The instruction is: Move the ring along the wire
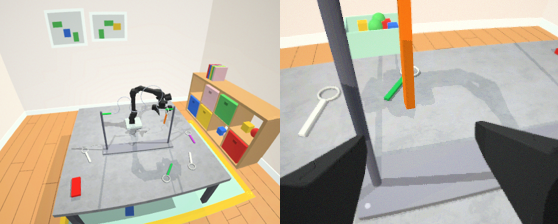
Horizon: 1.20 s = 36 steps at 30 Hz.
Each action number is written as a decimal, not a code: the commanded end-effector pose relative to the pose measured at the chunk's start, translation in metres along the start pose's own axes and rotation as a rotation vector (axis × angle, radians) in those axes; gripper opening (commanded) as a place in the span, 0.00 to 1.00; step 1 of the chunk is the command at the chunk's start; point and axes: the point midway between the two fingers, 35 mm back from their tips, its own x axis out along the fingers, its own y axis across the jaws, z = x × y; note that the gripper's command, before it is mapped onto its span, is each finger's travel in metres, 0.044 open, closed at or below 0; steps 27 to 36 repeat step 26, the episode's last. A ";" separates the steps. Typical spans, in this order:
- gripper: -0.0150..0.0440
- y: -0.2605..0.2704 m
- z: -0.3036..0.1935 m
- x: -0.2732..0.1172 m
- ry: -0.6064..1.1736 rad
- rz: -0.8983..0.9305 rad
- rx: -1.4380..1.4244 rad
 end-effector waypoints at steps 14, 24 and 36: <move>1.00 0.000 0.004 -0.015 -0.012 0.005 0.012; 1.00 0.000 0.004 -0.015 -0.012 0.005 0.012; 1.00 0.000 0.004 -0.015 -0.012 0.005 0.012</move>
